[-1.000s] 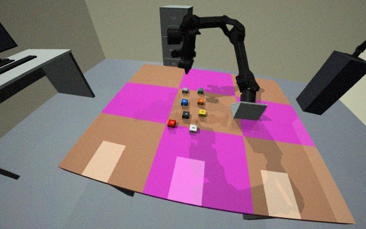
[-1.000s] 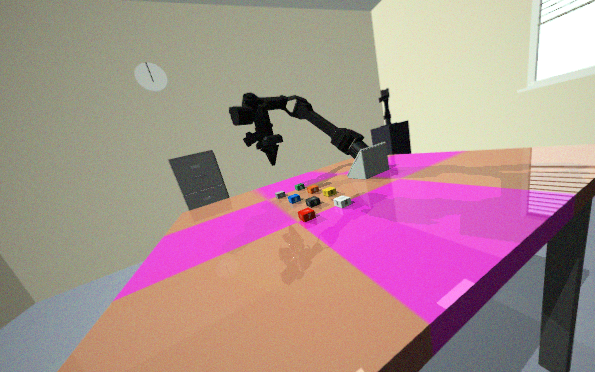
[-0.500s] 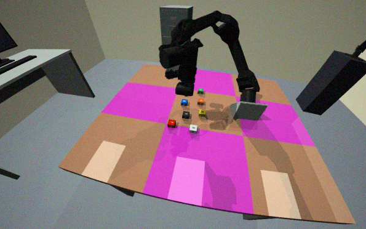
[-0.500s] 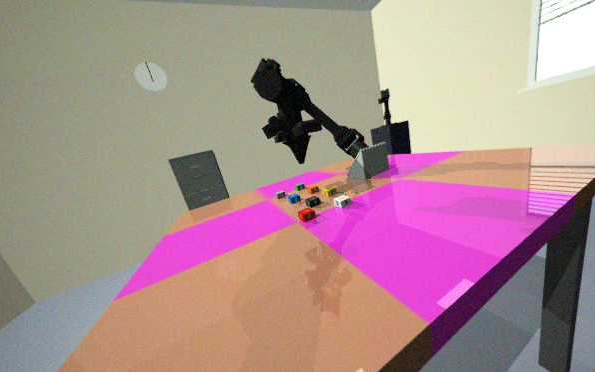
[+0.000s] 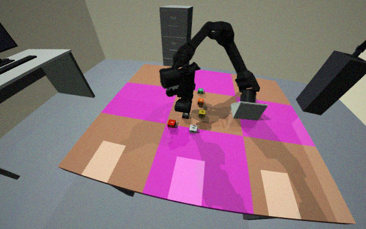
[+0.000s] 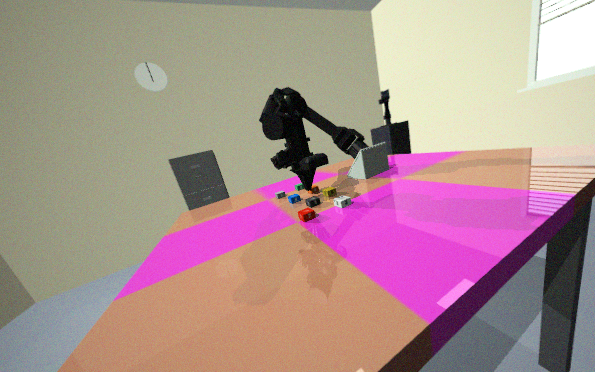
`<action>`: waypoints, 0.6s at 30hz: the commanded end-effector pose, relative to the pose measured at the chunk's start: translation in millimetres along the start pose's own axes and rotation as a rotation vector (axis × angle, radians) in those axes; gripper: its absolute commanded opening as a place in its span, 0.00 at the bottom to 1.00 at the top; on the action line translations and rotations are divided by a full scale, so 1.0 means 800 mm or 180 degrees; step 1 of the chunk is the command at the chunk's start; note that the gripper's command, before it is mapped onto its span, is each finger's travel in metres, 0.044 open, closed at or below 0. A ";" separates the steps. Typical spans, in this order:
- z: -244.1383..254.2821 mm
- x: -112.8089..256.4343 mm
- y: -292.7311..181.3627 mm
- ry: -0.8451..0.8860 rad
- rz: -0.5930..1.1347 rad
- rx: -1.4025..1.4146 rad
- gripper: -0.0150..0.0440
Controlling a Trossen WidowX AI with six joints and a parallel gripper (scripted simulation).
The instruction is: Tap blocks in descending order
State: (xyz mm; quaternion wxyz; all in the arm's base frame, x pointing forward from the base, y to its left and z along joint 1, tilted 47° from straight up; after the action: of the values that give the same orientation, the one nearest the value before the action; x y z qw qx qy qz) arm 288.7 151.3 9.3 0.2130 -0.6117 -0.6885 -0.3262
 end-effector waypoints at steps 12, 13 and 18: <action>0.000 -0.032 -0.001 -0.0016 -0.0010 0.0026 0.29; 0.000 -0.034 -0.001 -0.0016 -0.0010 0.0026 0.29; -0.001 -0.040 -0.001 -0.0018 -0.0011 0.0026 0.29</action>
State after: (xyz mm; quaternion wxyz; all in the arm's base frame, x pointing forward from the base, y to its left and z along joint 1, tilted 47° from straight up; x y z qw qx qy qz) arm 293.5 132.5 -8.6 0.2123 -0.6092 -0.6898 -0.3286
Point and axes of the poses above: the point midway between the two fingers, 35 mm back from their tips, its own x axis back along the fingers, its own z axis across the jaws, y = z × x, the point moved 6 cm from there along x, back along the fingers, and after that the axes turned 9 degrees about -x, right-handed, at the moved point
